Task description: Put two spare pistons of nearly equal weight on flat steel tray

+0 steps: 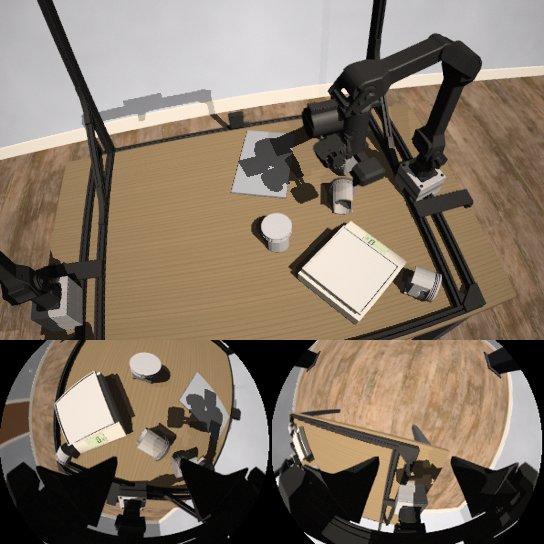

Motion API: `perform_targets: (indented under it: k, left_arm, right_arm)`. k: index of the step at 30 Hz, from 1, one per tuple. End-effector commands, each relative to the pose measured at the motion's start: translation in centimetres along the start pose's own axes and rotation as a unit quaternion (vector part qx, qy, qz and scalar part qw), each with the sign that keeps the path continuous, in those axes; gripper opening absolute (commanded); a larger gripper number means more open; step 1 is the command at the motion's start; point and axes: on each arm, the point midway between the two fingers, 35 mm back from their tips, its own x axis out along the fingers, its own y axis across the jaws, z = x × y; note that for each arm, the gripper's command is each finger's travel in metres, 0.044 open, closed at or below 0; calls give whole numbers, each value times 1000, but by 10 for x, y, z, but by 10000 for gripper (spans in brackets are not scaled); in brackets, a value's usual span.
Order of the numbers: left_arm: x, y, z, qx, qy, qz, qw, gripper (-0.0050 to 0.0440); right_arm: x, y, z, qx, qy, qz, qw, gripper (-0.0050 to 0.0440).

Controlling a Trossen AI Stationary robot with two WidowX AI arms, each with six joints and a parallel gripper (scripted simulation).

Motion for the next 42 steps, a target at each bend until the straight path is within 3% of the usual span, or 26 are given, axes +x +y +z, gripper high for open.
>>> perform_targets:
  k: [1,28,31,42]
  left_arm:
    - [0,16,8,-22,-2,0,1000,378]
    - [3,140,8,-224,-2,-1,975,378]
    - [3,145,7,-224,-2,-1,975,378]
    - [3,91,0,-79,-2,0,997,378]
  right_arm:
    - [0,0,0,-2,1,1,1000,440]
    - [0,0,0,-2,1,1,1000,440]
    - [0,0,0,-2,1,1,1000,440]
    - [0,0,0,-2,1,1,1000,440]
